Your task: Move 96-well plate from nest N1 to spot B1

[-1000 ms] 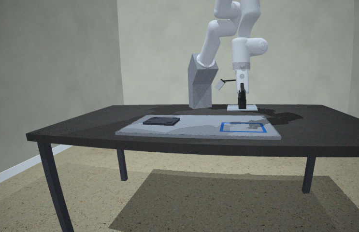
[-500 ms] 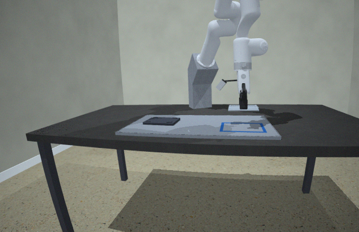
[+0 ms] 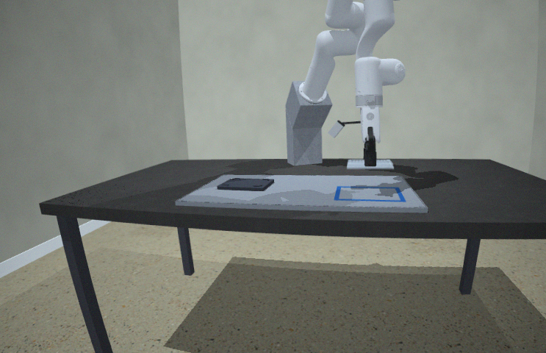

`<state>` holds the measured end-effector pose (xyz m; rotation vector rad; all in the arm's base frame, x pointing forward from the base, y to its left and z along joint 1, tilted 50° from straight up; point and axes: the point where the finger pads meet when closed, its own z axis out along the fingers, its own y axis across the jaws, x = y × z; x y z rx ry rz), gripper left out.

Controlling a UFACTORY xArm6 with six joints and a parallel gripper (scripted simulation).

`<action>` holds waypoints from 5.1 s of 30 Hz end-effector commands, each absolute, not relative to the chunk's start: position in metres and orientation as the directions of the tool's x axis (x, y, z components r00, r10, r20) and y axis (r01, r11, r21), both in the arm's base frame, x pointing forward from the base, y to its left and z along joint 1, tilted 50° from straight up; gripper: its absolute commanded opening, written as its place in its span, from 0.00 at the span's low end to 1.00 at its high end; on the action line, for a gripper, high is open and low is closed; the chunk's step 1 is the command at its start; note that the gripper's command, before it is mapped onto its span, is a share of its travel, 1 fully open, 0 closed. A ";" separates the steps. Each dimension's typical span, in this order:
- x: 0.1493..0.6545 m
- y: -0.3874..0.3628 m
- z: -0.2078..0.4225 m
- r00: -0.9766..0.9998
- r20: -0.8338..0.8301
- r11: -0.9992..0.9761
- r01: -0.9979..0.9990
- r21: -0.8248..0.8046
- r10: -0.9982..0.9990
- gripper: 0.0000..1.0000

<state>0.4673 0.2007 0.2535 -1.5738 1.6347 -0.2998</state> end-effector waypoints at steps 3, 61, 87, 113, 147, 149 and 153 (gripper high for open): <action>0.468 0.201 0.255 0.118 -0.382 0.184 -0.724 -0.665 -0.916 0.00; 0.514 0.225 0.211 0.118 -0.382 0.184 -0.724 -0.664 -0.916 0.00; 0.515 0.225 0.210 0.118 -0.382 0.184 -0.725 -0.664 -0.916 0.00; 0.518 0.227 0.207 0.118 -0.382 0.184 -0.725 -0.664 -0.916 0.00; 0.521 0.228 0.204 0.118 -0.382 0.184 -0.725 -0.664 -0.916 0.00; 0.521 0.229 0.204 0.118 -0.382 0.184 -0.725 -0.664 -0.916 0.00; 0.522 0.229 0.203 0.118 -0.382 0.184 -0.725 -0.664 -0.916 1.00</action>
